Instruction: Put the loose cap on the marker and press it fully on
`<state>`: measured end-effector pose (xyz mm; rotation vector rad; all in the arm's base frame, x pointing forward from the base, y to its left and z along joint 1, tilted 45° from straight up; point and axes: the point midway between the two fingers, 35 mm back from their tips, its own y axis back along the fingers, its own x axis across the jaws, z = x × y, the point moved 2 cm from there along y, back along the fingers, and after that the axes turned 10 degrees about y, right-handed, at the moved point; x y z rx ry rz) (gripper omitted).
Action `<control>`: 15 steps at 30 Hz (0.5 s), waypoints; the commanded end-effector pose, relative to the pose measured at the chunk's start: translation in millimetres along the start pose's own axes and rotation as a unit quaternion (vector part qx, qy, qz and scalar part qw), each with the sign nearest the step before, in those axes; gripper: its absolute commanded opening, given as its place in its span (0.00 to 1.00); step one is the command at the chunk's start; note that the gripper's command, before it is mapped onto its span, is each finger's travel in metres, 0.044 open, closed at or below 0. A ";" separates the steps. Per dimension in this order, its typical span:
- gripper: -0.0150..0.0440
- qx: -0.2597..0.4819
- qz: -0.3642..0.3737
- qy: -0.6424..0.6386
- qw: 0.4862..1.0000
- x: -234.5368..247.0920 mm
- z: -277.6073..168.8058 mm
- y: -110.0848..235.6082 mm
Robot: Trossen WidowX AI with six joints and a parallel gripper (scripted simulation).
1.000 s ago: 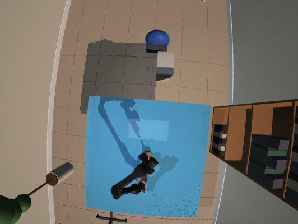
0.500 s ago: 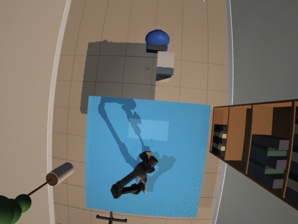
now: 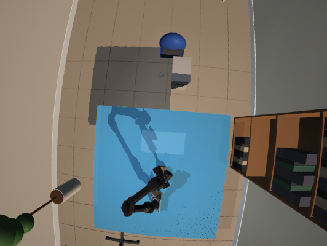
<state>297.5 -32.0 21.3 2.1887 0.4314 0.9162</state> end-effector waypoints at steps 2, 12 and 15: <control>0.25 0.001 0.003 -0.003 1.000 -0.6 -0.2 -9.6; 0.25 0.002 0.004 -0.003 1.000 -0.7 -0.9 -16.5; 0.25 0.002 0.004 -0.003 1.000 -0.7 -0.9 -16.6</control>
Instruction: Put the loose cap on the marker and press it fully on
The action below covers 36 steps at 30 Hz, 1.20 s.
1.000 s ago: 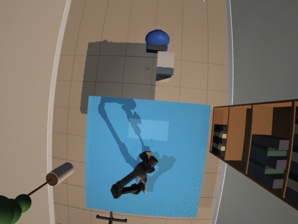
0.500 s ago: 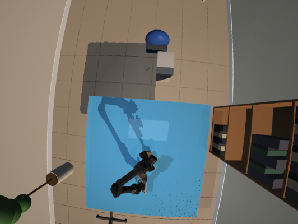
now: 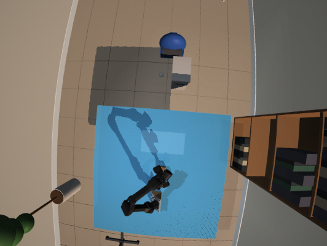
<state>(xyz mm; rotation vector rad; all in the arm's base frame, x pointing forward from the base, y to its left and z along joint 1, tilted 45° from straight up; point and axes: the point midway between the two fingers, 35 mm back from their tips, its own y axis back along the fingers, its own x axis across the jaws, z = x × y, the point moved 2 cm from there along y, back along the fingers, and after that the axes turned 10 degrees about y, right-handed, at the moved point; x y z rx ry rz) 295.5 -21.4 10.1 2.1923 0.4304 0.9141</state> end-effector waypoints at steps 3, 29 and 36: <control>0.25 0.000 0.003 -0.002 1.000 0.3 0.2 -1.0; 1.00 -0.002 -0.001 0.000 1.000 -0.2 1.5 65.1; 1.00 -0.001 -0.001 -0.001 1.000 -0.8 0.3 74.6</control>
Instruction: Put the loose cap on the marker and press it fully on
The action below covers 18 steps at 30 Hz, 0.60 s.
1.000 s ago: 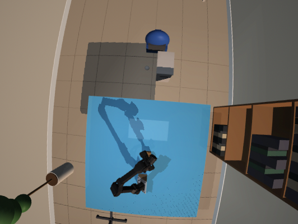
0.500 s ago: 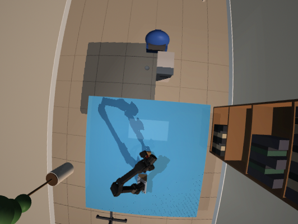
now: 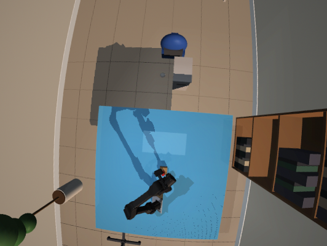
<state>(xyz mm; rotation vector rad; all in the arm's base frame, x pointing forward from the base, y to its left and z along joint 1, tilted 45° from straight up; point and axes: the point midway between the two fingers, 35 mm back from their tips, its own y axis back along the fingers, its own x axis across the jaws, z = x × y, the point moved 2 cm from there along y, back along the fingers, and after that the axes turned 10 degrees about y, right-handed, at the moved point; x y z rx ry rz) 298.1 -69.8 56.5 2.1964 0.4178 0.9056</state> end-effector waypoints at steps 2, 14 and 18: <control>0.91 0.001 -0.004 0.038 0.999 0.9 -2.1 7.0; 0.38 0.001 -0.001 0.487 0.873 0.9 -3.2 -2.0; 0.25 0.001 -0.001 0.487 0.873 0.9 -3.2 -2.0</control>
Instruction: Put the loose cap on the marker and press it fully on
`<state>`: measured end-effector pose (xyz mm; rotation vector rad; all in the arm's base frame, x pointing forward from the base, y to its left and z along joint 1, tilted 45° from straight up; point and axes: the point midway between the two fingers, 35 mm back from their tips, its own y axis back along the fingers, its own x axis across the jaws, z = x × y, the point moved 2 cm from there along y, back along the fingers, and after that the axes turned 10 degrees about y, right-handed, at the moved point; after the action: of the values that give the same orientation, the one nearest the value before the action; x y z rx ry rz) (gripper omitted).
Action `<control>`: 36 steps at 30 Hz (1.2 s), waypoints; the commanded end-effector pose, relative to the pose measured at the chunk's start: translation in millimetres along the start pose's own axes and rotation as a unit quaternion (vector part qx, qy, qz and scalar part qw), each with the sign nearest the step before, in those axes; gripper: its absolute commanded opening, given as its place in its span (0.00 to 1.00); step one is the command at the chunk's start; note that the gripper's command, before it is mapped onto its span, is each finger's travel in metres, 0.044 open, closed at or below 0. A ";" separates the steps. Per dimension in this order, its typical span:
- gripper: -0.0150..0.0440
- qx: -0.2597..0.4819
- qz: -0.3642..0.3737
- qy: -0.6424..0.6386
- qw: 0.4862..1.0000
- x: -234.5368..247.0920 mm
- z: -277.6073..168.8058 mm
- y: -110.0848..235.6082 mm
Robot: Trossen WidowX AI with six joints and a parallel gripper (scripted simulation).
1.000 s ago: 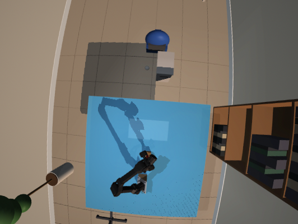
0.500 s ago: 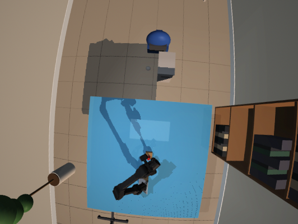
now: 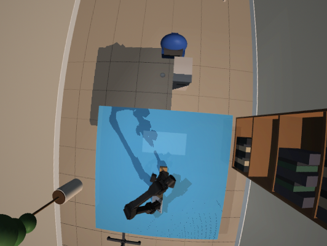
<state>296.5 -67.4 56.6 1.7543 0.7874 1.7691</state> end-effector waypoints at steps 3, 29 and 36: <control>0.25 -0.004 -0.001 0.108 0.994 1.1 0.0 -0.4; 0.25 -0.004 -0.001 0.108 0.994 1.2 0.3 -22.5; 0.25 -0.004 -0.001 0.108 0.994 1.3 0.3 -32.1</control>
<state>295.6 -47.8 37.3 1.5734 0.8777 1.9807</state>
